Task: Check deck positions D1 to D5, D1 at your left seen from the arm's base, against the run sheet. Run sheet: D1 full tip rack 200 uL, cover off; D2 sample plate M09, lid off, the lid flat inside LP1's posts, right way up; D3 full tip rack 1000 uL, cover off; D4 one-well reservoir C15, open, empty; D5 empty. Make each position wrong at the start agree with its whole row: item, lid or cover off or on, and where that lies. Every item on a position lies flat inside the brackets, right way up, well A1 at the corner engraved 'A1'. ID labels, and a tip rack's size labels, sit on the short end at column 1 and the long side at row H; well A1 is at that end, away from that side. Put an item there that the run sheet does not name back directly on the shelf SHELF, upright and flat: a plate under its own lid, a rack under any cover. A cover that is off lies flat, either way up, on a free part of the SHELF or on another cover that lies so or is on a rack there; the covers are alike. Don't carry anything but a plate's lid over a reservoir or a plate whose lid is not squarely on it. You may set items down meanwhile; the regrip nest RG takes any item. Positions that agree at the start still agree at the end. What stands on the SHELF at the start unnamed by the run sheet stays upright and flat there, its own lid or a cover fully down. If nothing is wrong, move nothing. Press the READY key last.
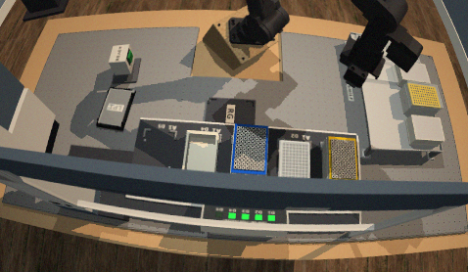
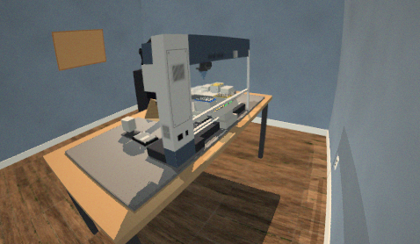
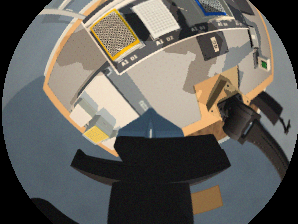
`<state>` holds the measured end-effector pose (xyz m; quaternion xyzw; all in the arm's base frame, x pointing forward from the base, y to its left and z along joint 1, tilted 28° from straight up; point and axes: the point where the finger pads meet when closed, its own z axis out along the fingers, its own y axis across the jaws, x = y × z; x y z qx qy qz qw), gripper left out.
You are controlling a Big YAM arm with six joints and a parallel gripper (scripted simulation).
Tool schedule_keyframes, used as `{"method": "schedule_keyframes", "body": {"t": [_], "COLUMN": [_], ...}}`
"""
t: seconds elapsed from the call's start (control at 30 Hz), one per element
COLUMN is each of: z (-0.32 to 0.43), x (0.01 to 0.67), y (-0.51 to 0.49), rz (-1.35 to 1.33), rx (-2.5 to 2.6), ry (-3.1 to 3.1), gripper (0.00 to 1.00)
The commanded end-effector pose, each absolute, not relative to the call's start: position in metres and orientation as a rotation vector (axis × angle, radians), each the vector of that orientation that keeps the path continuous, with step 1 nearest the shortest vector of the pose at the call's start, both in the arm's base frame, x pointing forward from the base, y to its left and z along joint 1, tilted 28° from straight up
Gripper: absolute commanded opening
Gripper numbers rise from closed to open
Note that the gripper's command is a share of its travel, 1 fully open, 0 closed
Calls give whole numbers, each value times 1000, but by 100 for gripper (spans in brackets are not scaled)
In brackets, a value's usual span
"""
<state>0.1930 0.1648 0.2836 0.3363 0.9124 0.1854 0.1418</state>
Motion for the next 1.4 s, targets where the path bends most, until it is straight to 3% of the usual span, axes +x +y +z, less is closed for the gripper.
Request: {"method": "schedule_keyframes", "body": {"t": [0.0,0.67,0.77,0.83,1.37], "z": [325,269,296,267,278], "x": [195,181,185,180,183], "y": [158,81,78,67,35], "rz": [628,576,620,578,620], "rx": [910,1050,1024,1047,1208], "ry": [2582,2589,2539,2584,2491], "gripper": [0,0,0,0,0]}}
